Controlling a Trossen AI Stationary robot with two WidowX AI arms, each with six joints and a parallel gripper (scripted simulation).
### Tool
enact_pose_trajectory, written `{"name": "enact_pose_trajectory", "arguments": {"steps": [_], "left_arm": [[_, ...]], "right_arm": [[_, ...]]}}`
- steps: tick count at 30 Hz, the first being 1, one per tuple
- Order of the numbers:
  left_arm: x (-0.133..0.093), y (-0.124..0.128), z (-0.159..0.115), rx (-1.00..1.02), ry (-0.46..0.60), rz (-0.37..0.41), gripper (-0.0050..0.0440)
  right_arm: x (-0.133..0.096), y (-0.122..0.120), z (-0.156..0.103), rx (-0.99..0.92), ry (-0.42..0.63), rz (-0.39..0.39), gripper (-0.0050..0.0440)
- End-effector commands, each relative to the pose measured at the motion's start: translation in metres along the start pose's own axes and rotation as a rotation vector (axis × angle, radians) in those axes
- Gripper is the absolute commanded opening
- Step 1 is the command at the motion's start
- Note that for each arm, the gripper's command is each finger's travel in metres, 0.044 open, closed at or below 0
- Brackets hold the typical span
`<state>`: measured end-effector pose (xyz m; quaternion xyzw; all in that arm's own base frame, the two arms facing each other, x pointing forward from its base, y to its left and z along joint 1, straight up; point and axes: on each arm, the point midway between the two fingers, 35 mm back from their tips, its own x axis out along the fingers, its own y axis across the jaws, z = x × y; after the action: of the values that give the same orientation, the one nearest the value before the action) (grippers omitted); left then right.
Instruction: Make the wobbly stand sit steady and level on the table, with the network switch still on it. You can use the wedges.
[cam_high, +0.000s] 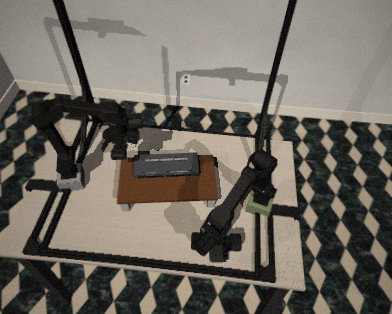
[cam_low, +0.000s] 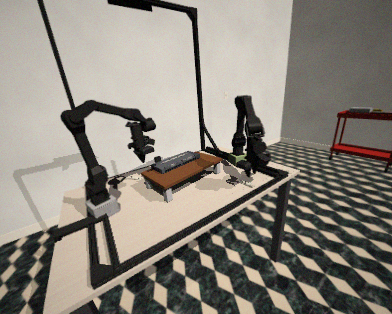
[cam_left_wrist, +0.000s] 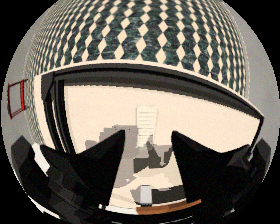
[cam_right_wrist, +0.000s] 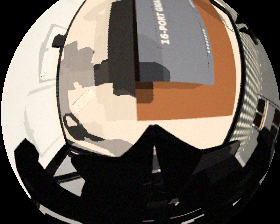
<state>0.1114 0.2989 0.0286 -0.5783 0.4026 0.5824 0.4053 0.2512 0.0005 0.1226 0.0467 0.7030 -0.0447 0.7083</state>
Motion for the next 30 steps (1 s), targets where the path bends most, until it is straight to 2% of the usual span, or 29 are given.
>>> {"name": "enact_pose_trajectory", "arguments": {"steps": [1, 30], "left_arm": [[0.0560, 0.0003, -0.0015, -0.006, 0.007, 0.000, 0.0237], [0.0640, 0.0003, -0.0016, -0.006, 0.007, 0.000, 0.0237]], "right_arm": [[0.0000, 0.0000, 0.0000, 0.000, 0.000, 0.000, 0.0000], [0.0000, 0.0000, 0.0000, 0.000, 0.000, 0.000, 0.0000]]}}
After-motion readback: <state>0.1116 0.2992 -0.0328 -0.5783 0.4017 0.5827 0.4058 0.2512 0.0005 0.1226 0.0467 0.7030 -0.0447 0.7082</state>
